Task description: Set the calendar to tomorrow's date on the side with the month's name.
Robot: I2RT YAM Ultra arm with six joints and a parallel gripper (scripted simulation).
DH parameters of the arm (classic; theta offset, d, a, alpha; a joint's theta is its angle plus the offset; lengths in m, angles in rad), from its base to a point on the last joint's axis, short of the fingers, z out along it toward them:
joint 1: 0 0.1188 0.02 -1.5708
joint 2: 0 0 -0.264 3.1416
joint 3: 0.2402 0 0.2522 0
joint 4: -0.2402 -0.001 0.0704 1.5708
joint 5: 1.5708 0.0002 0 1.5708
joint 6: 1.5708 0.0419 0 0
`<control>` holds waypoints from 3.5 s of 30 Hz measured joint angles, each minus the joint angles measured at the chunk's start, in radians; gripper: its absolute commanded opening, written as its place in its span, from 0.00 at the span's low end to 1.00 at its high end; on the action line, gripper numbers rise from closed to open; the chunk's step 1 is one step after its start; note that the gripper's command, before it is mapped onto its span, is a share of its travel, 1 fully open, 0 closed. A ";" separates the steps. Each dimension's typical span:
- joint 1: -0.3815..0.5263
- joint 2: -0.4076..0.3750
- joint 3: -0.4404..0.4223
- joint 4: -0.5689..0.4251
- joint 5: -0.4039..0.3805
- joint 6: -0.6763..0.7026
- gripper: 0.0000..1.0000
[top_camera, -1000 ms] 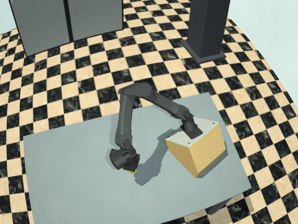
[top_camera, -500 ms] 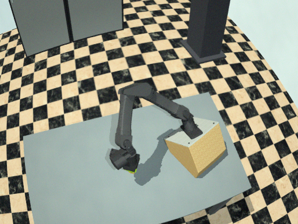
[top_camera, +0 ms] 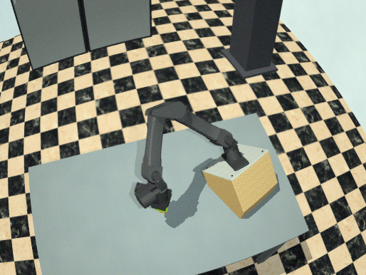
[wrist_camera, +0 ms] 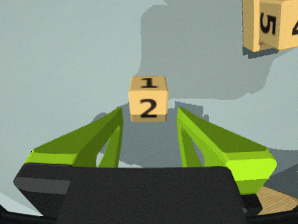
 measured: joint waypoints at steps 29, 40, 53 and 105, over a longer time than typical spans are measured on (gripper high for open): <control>0.000 0.004 0.013 -0.003 0.000 -0.002 0.45; 0.000 0.004 0.013 -0.003 0.000 -0.002 0.45; 0.000 0.004 0.013 -0.003 0.000 -0.002 0.45; 0.154 -0.072 -0.108 0.003 0.175 0.097 0.45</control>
